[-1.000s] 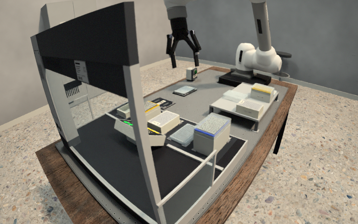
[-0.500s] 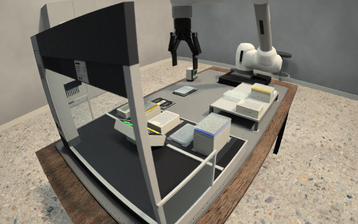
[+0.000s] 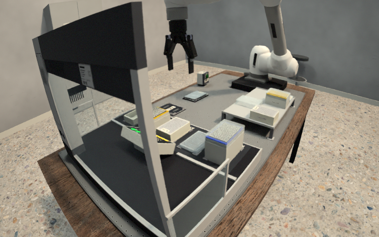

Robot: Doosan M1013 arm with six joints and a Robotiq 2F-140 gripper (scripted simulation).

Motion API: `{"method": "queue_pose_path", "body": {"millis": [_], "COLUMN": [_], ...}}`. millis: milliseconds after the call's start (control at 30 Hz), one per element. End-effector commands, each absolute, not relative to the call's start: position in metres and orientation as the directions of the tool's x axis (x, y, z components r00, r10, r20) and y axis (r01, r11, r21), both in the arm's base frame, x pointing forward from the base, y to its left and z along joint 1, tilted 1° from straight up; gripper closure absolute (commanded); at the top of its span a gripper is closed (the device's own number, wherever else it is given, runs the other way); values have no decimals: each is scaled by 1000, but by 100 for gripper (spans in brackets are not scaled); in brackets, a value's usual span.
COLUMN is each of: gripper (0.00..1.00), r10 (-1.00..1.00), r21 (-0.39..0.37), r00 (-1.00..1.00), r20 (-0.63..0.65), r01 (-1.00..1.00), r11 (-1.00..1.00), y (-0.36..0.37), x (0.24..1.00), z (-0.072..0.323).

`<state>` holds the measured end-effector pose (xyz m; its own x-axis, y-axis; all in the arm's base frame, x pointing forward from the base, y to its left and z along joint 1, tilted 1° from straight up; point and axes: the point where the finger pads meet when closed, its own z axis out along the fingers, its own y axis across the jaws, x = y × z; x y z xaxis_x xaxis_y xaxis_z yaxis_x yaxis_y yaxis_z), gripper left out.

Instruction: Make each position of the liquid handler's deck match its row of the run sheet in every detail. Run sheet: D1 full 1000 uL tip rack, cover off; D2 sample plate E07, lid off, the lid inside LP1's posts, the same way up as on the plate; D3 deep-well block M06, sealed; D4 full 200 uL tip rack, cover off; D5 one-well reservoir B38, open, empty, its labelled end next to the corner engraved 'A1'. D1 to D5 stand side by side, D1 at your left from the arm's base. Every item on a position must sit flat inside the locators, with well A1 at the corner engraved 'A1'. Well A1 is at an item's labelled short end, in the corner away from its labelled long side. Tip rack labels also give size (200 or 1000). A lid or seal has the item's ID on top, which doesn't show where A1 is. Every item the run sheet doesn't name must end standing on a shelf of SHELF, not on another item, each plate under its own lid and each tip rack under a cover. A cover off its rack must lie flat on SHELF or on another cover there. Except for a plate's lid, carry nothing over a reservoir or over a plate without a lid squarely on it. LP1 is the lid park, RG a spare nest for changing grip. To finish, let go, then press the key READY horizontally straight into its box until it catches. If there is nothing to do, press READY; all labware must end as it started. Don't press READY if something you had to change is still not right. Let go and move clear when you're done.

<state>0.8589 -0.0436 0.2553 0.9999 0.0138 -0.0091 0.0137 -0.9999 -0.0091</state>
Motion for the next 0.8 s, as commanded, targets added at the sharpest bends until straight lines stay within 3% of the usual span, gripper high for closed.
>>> {"method": "queue_pose_path", "body": {"millis": [0, 767], "gripper": [21, 21], "r10": [14, 14], "r21": [-10, -9], "r00": [1000, 1000], "r20": [-8, -7], "r01": [14, 14], "r11": [-1000, -1000], "y": [-54, -132], "x": [866, 920], "z": [256, 255]}}
